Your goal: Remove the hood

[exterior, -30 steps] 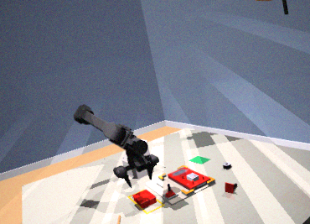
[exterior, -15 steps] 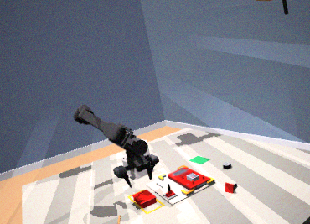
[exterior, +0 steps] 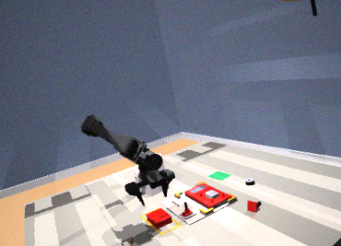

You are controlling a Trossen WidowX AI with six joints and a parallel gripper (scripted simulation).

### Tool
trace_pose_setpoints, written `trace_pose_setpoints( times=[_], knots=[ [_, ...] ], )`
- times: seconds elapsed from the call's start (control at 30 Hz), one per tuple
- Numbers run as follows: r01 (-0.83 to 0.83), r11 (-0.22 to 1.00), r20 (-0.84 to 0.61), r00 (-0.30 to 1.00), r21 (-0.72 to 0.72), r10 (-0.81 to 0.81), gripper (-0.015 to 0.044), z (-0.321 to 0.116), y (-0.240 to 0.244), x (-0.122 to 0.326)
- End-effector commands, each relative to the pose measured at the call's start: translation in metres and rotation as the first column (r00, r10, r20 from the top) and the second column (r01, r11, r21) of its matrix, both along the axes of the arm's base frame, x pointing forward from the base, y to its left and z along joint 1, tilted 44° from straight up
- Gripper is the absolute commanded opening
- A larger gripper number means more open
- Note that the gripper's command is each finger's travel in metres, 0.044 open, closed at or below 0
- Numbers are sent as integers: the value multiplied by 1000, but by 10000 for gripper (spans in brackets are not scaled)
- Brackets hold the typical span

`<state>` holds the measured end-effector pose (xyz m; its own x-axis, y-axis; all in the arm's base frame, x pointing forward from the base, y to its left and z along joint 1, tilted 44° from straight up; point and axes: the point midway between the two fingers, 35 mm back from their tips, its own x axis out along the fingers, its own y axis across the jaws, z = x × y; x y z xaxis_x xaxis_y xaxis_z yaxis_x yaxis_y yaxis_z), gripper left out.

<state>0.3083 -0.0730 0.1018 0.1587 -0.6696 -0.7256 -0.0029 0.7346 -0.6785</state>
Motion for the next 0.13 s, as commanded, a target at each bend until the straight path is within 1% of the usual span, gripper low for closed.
trace_pose_setpoints(
  times=[0.0,0.1],
  knots=[
    [4,1000,2,1000,-3,-4,440,1,0,0],
    [4,1000,2,1000,-3,-4,440,1,0,0]
  ],
)
